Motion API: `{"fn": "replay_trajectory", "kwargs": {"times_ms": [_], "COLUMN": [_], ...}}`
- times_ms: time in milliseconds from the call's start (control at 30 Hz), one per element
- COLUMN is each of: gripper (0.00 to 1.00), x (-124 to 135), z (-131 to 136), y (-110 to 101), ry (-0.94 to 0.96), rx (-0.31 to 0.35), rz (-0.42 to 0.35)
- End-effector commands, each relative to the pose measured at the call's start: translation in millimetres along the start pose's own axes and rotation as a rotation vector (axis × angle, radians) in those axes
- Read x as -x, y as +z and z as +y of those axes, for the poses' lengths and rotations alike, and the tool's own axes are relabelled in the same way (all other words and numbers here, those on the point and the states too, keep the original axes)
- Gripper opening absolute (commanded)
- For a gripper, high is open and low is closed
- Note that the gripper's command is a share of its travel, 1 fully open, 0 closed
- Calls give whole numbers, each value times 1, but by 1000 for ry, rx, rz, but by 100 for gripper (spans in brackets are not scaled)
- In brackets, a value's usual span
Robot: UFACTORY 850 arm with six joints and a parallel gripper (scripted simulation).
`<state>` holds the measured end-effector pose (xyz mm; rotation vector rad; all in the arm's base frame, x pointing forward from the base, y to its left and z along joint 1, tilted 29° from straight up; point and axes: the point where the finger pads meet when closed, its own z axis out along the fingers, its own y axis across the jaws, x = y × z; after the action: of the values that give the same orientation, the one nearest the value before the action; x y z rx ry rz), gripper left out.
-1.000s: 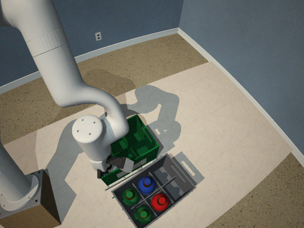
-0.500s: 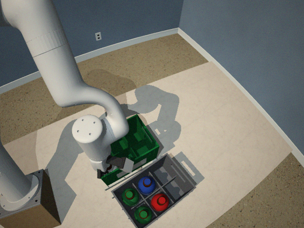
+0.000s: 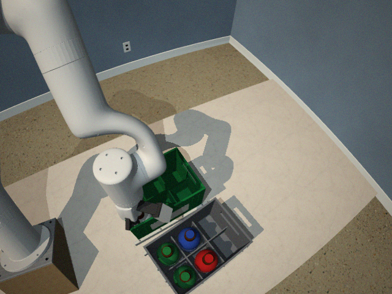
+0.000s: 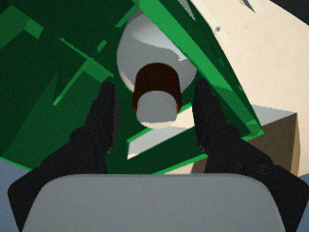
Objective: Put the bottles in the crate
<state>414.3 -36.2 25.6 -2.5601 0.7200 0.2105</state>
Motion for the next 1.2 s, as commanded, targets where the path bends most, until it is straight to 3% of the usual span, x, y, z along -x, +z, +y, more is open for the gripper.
{"fn": "replay_trajectory", "kwargs": {"times_ms": [0, 900, 1167], "gripper": [65, 65, 65], "x": [-1, -1, -1], "z": [0, 0, 0], "y": [-1, -1, -22], "ry": [0, 0, 0], "rx": [0, 0, 0], "rz": [2, 2, 2]}}
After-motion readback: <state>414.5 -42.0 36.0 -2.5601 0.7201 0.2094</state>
